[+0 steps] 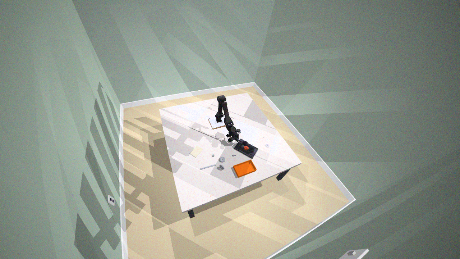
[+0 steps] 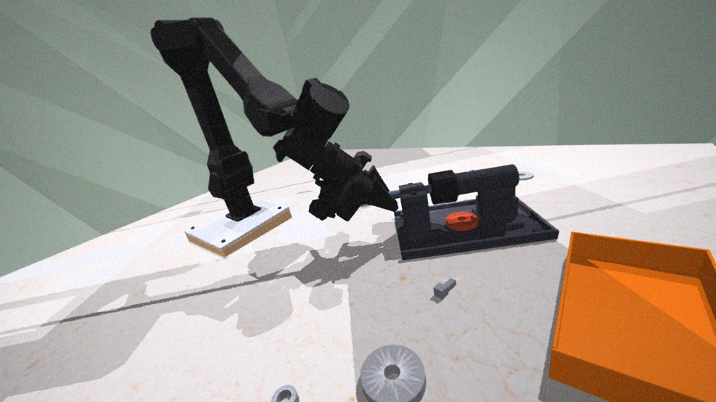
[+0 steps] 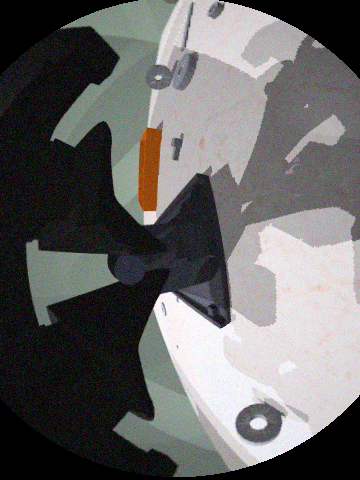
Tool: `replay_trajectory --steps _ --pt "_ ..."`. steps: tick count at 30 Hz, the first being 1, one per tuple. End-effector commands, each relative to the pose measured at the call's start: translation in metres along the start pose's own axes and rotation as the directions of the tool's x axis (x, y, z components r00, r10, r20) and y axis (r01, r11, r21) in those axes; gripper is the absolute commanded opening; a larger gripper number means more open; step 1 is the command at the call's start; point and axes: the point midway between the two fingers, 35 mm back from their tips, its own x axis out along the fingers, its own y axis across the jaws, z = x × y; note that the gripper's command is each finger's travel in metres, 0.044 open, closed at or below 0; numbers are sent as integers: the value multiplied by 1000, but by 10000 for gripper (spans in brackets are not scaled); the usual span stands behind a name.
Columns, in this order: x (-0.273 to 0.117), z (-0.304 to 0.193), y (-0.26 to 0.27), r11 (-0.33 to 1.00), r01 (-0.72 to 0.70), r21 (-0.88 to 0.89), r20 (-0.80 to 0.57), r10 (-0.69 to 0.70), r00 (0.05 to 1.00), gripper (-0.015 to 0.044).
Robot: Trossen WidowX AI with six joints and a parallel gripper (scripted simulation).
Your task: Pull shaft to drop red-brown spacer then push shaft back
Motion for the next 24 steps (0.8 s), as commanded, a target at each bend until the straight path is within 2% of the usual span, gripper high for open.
replay_trajectory --steps 1,16,24 --pt "1 -3 1 1000 -1 1 -6 1 1000 0" --pt "3 -5 0 1000 -1 1 -6 1 1000 0" --pt "2 -1 0 1000 -1 3 2 1 1000 210"
